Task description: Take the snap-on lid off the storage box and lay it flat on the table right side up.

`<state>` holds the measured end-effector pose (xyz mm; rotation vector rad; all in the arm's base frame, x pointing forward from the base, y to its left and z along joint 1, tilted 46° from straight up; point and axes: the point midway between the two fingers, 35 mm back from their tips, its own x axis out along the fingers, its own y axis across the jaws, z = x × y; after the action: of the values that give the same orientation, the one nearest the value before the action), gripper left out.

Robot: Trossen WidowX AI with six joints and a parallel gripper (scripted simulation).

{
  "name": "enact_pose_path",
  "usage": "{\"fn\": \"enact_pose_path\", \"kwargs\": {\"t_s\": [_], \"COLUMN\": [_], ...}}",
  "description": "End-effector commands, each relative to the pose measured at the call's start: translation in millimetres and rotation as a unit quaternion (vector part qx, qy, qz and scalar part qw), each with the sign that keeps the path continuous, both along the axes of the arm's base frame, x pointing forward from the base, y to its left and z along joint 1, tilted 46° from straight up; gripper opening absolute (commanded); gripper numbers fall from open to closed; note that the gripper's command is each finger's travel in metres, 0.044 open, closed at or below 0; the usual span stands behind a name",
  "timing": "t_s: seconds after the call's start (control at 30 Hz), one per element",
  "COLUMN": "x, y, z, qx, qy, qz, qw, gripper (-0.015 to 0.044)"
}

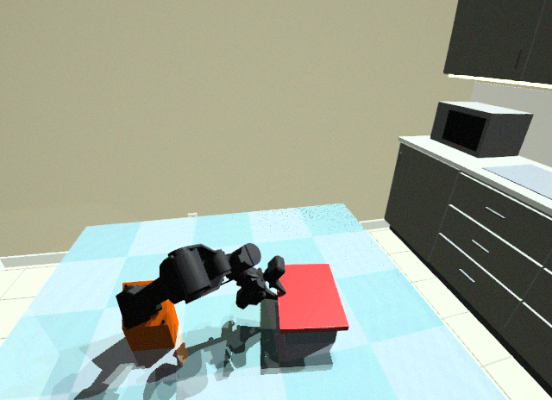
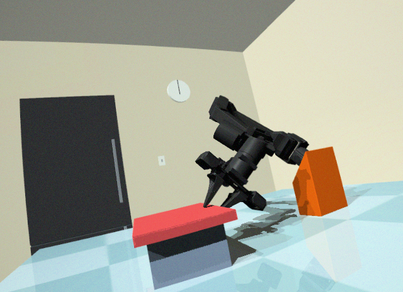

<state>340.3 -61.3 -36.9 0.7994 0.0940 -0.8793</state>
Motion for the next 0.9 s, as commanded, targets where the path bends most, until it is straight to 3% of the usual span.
{"fn": "enact_pose_path", "kwargs": {"t_s": [0.0, 0.87], "x": [0.6, 0.8], "y": [3.3, 7.4], "z": [2.9, 6.3], "qx": [0.000, 0.000], "qy": [-0.004, -0.004], "qz": [0.002, 0.002], "qw": [1.000, 1.000], "gripper": [0.0000, 0.0000]}}
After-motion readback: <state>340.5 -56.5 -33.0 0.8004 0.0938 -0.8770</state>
